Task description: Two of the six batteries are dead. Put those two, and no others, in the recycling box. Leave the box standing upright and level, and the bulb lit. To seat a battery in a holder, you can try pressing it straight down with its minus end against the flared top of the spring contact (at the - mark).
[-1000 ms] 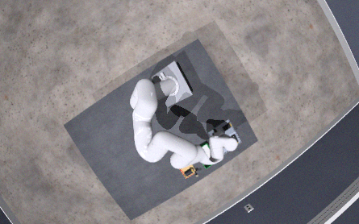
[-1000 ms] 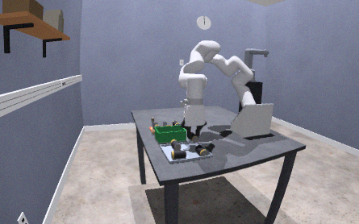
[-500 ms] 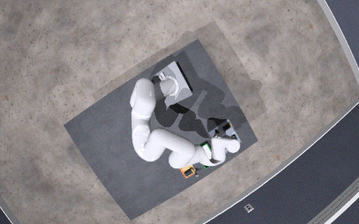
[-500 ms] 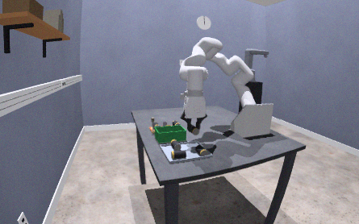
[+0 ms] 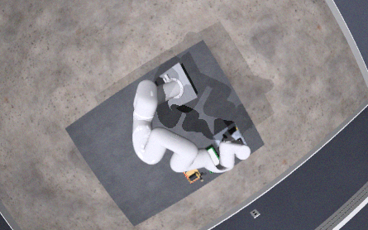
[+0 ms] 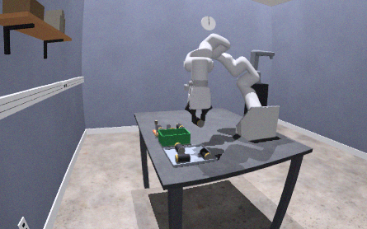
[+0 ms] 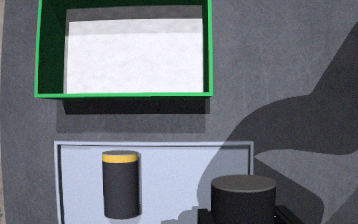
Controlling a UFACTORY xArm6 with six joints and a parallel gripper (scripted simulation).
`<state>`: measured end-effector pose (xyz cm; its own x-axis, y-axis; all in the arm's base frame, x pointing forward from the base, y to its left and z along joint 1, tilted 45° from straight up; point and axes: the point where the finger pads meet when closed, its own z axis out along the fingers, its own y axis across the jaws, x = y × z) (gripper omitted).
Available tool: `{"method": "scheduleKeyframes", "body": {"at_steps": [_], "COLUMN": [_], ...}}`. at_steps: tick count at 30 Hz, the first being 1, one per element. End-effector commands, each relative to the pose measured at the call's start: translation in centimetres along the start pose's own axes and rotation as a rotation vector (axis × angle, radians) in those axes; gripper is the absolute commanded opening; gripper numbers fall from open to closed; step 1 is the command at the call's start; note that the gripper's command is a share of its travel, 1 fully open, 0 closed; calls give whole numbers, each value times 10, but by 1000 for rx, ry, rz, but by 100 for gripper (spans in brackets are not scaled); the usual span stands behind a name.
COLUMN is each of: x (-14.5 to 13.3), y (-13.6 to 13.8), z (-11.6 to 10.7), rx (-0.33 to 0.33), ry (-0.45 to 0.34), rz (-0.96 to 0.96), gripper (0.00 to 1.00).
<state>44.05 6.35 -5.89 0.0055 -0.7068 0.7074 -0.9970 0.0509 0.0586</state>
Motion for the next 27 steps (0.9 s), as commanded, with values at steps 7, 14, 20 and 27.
{"method": "scheduleKeyframes", "body": {"at_steps": [7, 14, 20, 27], "x": [0, 0, 0, 0], "y": [-2, -2, -2, -2], "z": [-3, -3, -3, -3], "rx": [5, 5, 5, 5], "ry": [-3, -3, -2, -2], "rz": [-29, -92, -148, -281], "gripper": [28, 28, 28, 28]}}
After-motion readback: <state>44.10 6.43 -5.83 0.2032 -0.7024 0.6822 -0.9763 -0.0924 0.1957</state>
